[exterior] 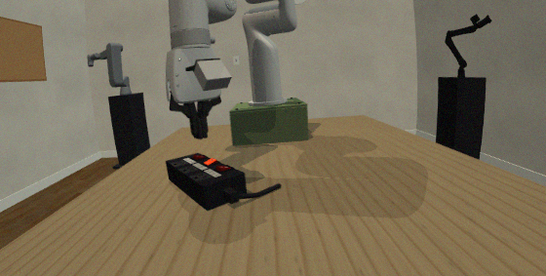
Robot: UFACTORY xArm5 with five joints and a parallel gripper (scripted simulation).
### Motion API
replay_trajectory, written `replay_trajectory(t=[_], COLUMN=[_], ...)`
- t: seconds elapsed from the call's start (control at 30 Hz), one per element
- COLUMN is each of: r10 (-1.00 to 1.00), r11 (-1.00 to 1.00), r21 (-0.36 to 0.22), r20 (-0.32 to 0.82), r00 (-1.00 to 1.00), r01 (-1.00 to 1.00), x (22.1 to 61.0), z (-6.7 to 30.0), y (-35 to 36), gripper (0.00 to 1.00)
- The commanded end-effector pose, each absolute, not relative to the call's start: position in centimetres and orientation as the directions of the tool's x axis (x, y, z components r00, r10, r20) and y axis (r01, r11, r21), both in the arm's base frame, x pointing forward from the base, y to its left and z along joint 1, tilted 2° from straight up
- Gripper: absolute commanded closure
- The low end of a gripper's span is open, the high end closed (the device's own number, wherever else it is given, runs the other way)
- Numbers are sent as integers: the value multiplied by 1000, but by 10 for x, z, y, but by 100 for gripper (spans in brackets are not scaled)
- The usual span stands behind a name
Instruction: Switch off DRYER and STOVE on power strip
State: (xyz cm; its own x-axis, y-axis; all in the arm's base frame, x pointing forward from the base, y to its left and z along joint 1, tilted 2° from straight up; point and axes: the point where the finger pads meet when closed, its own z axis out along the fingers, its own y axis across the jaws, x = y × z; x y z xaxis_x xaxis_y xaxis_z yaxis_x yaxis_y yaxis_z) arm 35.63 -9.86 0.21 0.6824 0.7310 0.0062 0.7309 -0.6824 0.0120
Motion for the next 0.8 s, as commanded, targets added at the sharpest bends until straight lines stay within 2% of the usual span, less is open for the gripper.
replay_trajectory(t=[0.0, 0.5, 0.53, 0.77], r10=[731, 731, 731, 731], r11=[-682, -682, -682, -682], r21=[14, 14, 14, 14], r20=[8, 8, 8, 7], r00=[682, 682, 682, 682], r01=[731, 731, 731, 731], x=[357, 357, 357, 357], z=[4, 4, 4, 16], y=[-99, -99, -99, -100], gripper=[100, 100, 0, 0])
